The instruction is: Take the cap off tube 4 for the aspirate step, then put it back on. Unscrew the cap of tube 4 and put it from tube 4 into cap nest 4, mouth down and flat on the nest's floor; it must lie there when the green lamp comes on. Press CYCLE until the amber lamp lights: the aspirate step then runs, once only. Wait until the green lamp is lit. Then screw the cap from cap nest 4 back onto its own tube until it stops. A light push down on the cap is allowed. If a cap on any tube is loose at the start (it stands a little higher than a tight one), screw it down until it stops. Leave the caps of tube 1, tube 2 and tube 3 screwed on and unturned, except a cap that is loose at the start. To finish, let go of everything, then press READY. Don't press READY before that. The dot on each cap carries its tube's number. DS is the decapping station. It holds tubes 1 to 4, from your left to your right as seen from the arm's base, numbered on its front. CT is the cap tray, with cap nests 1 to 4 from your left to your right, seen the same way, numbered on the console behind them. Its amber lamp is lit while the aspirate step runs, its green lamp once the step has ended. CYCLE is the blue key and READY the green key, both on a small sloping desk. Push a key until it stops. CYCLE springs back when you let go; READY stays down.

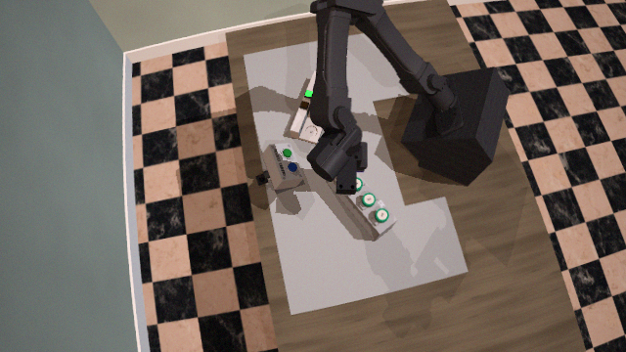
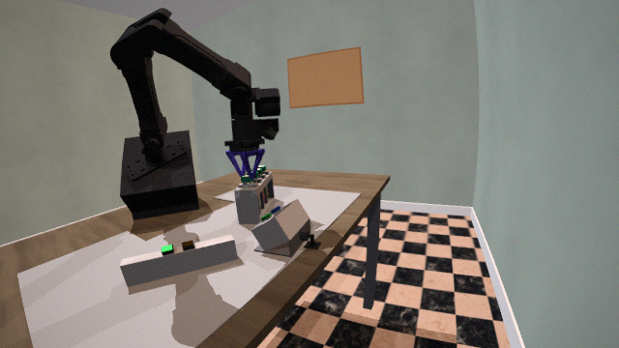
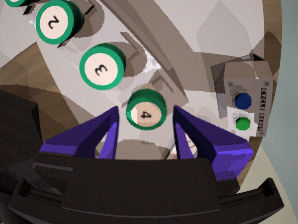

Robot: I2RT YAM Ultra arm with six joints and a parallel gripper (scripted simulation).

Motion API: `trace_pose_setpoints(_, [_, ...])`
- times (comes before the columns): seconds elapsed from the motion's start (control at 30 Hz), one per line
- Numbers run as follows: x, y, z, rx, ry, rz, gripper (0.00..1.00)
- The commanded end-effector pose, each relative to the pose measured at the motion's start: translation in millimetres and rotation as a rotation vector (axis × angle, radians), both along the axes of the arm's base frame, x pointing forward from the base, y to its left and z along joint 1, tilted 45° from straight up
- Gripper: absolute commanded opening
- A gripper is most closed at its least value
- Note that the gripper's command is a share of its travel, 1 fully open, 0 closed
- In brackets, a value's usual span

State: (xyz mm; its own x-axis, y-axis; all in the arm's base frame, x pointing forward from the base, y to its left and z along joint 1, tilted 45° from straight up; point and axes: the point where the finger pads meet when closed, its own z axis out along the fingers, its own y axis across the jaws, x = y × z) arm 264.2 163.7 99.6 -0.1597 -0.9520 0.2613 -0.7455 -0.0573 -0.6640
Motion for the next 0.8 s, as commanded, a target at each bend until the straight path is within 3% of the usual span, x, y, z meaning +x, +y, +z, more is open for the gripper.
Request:
trace_pose_setpoints(0.0, [0.0, 3.2, 1.6, 0.011, -0.001, 0.006, 0.49])
trace_pose_setpoints(0.47, [0.0, 3.2, 1.6, 0.011, -0.001, 0.006, 0.49])
trace_pose_setpoints(0.67, [2.0, 2.3, -0.6, 0.166, -0.072, -0.162, 0.49])
trace_pose_setpoints(0.77, [3.0, 1.8, -1.6, 0.181, -0.079, -0.177, 0.49])
